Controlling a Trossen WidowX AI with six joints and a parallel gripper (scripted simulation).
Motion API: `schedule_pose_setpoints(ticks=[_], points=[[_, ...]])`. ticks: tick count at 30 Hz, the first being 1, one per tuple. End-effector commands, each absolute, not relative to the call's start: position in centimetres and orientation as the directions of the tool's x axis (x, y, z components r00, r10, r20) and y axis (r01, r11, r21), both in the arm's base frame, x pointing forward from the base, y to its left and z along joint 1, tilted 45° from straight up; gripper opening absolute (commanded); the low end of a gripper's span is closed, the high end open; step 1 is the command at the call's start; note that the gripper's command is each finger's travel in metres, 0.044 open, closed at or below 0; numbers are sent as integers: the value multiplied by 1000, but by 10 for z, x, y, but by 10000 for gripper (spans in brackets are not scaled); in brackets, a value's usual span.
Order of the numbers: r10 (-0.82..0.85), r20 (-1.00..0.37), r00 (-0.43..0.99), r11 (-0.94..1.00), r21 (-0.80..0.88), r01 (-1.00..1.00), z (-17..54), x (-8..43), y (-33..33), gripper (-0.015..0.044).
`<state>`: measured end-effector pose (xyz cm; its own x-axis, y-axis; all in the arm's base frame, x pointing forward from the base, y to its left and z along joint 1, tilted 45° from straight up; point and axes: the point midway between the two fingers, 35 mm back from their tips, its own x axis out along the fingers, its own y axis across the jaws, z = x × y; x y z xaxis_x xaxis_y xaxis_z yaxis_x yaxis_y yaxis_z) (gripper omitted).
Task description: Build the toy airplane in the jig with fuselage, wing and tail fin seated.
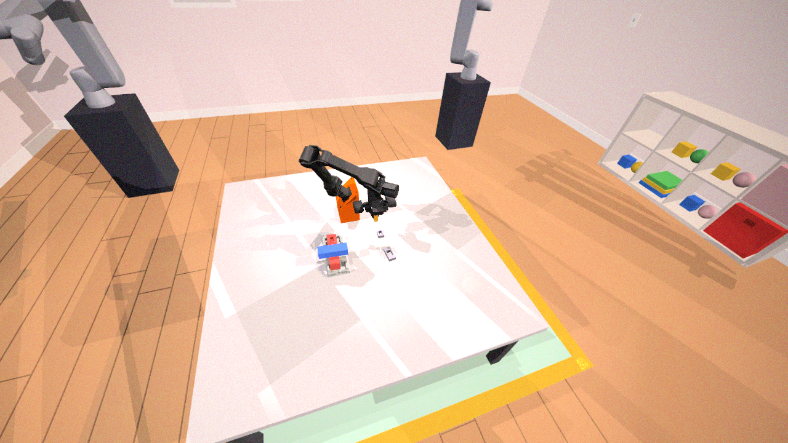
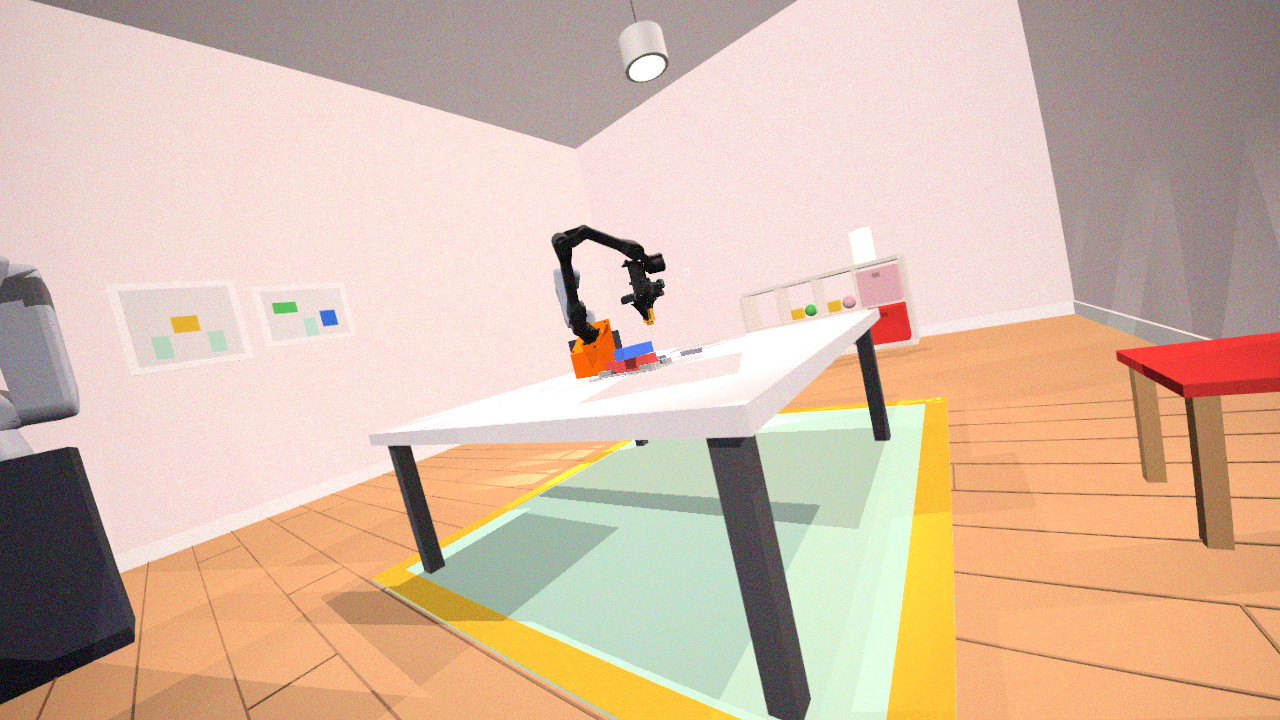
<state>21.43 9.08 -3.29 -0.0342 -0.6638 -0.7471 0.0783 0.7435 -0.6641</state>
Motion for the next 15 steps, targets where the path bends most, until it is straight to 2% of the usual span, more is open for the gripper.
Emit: schedule_pose_setpoints(ticks=[1, 15], points=[[-659, -752, -29, 749, -659, 74, -24, 219, 80, 0], [-636, -772, -4, 766, -631, 125, -4, 228, 48, 0]])
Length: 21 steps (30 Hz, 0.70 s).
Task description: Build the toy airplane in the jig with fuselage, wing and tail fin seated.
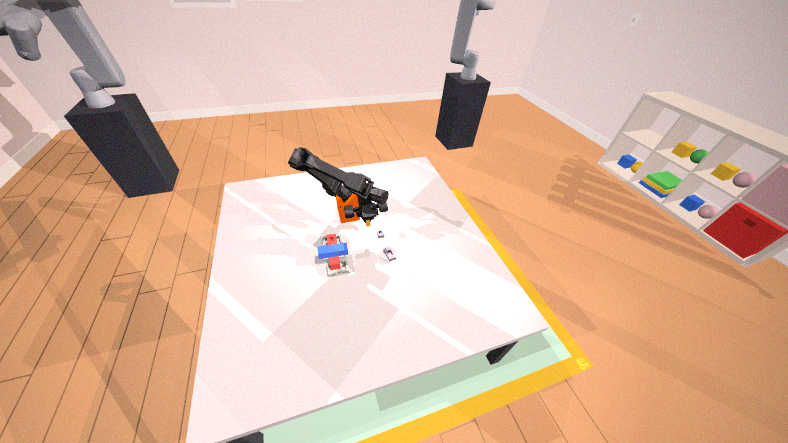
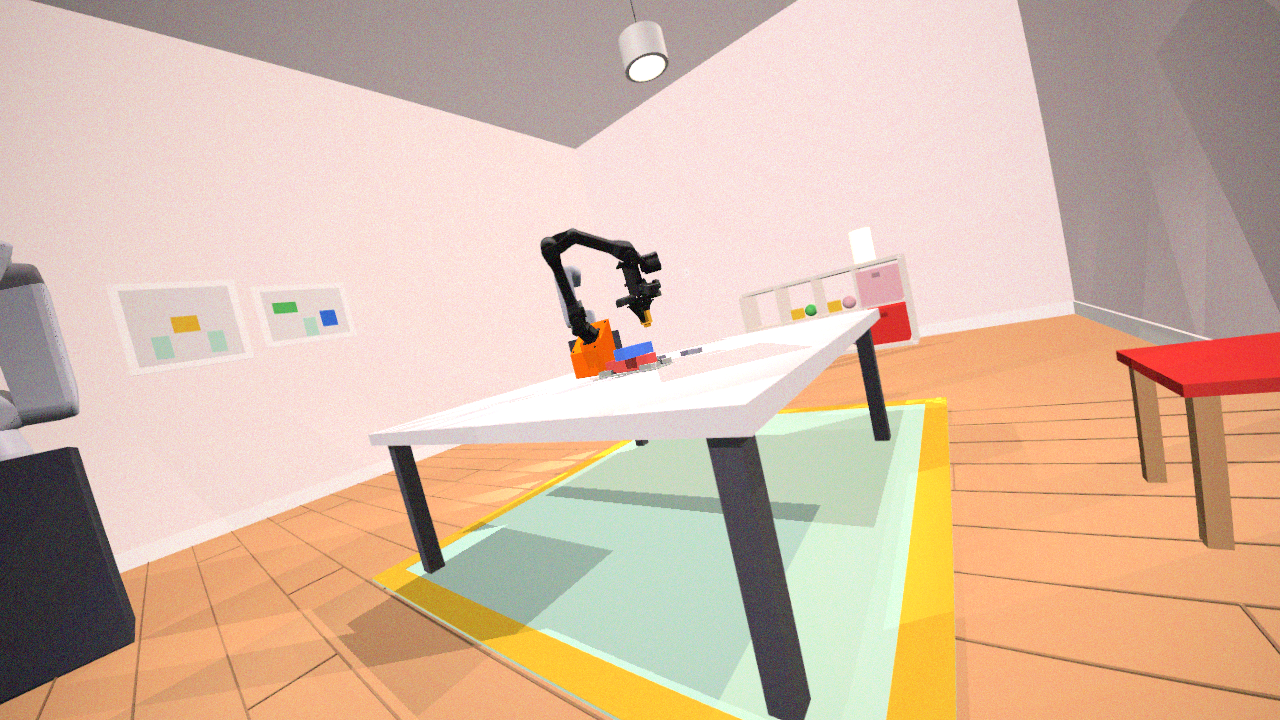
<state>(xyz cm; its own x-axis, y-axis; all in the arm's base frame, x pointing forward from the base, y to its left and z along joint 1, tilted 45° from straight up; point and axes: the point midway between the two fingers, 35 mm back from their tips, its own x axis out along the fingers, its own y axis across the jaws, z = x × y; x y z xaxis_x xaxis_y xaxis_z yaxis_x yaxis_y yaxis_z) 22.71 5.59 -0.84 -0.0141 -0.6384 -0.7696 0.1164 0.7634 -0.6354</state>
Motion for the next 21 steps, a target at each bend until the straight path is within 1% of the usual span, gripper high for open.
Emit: schedule_pose_setpoints(ticks=[1, 21], points=[[-635, -773, -2, 766, -630, 129, -2, 229, 46, 0], [-641, -767, 3, 761, -636, 127, 27, 229, -3, 0]])
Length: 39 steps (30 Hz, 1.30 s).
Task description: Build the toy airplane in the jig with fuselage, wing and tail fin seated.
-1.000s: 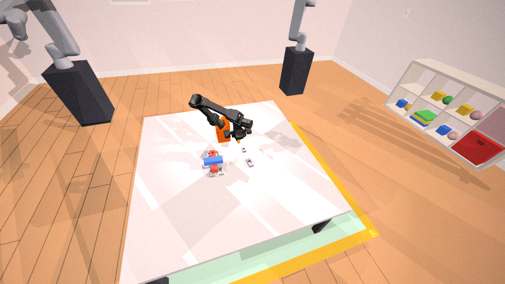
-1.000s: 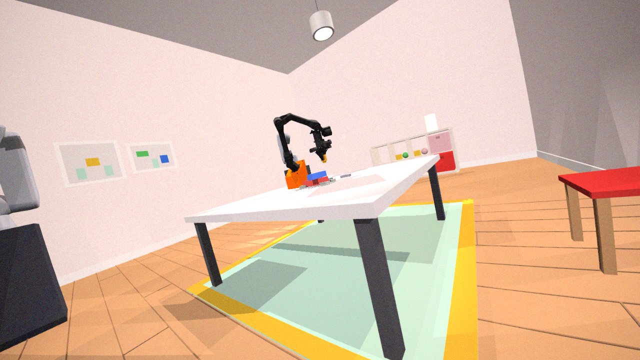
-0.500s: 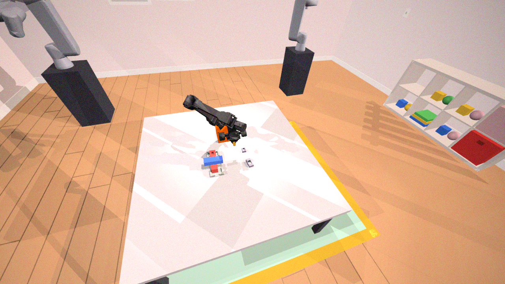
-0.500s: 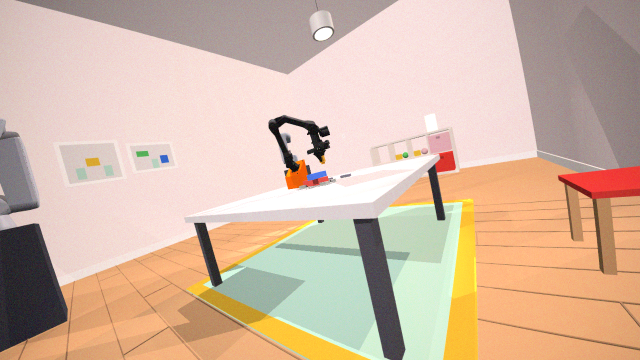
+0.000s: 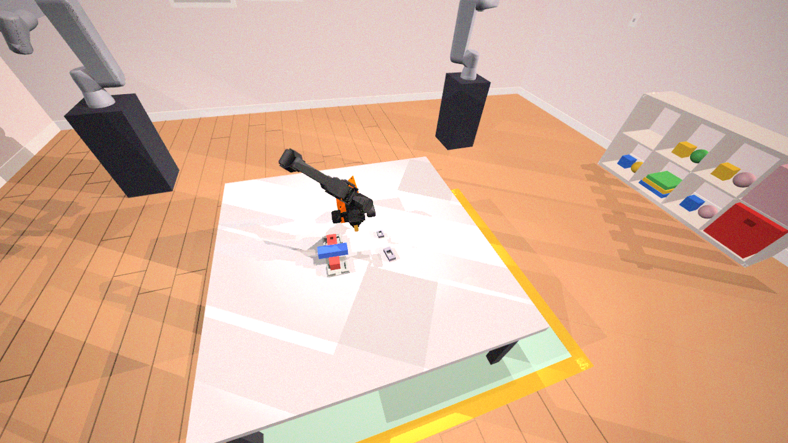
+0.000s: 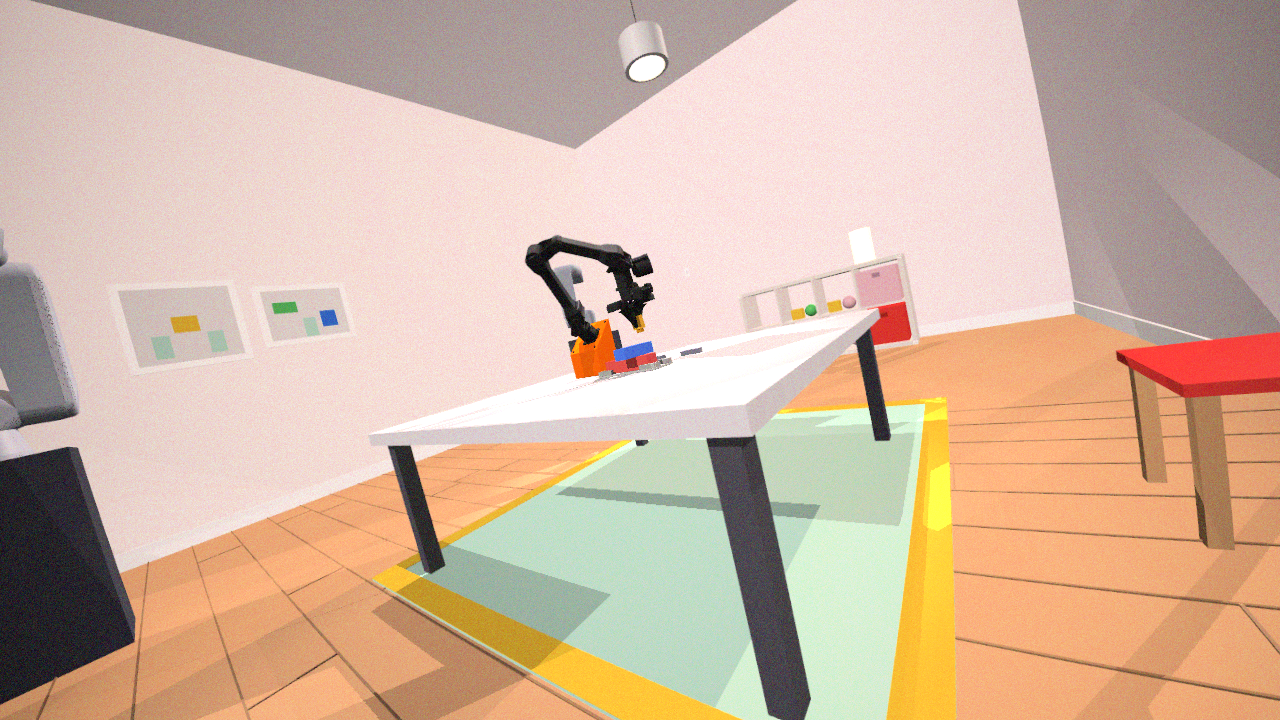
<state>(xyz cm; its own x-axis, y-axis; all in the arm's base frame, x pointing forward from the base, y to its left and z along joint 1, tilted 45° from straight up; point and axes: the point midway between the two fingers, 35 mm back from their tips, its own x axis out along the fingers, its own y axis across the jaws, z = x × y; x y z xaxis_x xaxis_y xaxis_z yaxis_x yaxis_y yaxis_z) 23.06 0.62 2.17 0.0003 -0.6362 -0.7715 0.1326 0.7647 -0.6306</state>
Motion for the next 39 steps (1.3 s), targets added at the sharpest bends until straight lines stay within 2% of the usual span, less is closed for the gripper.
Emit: schedule_pose_setpoints(ticks=[1, 36, 39], points=[[-642, -766, 3, 761, -637, 126, 29, 229, -6, 0], [-702, -712, -33, 706, -701, 103, 76, 190, -95, 0], [-702, -712, -33, 706, -701, 103, 76, 189, -95, 65]])
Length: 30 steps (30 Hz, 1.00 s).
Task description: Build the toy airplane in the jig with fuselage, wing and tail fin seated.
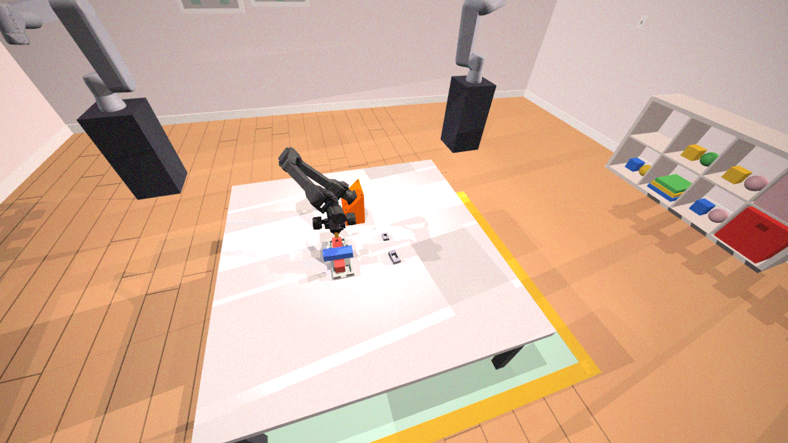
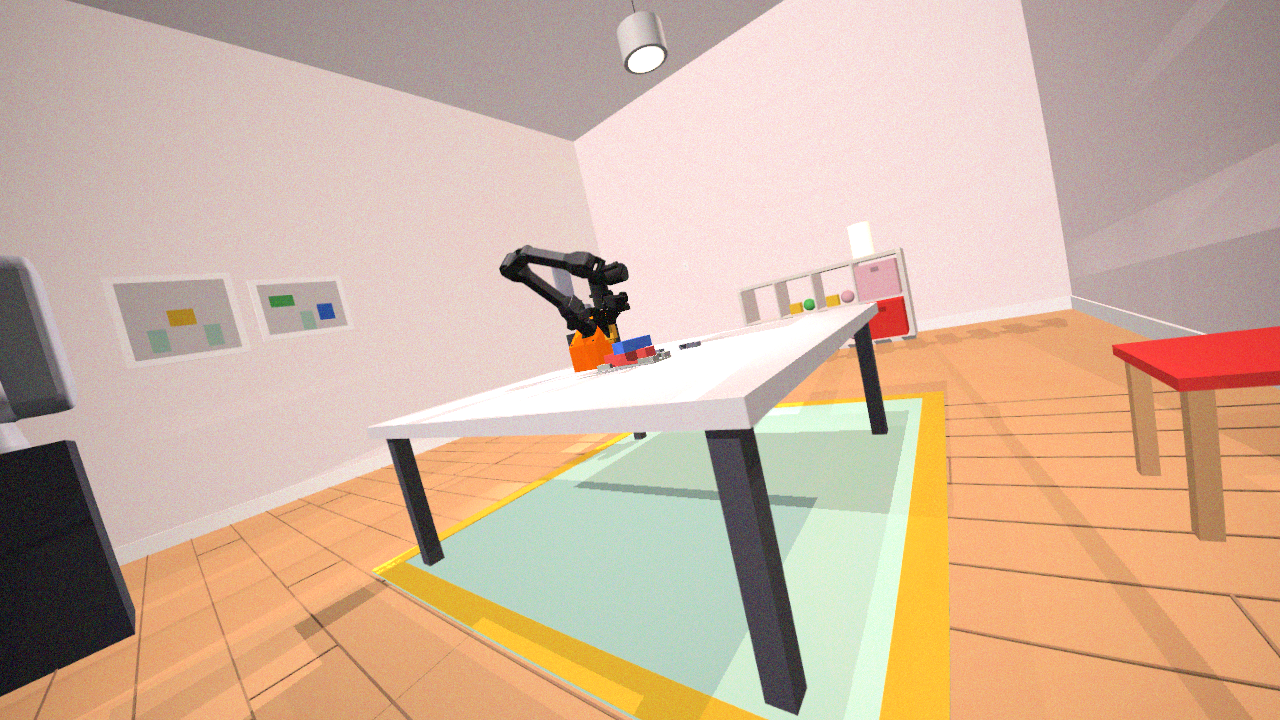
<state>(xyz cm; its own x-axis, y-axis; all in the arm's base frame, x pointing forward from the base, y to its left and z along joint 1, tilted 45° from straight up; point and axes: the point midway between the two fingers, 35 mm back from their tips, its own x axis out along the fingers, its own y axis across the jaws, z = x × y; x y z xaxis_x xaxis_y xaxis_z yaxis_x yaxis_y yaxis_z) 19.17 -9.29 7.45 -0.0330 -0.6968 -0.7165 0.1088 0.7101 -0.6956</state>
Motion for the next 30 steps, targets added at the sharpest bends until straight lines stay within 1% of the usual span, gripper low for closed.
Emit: schedule_pose_setpoints(ticks=[1, 30], points=[[-702, -712, -33, 706, -701, 103, 76, 189, -95, 65], [-701, -713, -33, 707, -700, 103, 70, 190, -102, 65]])
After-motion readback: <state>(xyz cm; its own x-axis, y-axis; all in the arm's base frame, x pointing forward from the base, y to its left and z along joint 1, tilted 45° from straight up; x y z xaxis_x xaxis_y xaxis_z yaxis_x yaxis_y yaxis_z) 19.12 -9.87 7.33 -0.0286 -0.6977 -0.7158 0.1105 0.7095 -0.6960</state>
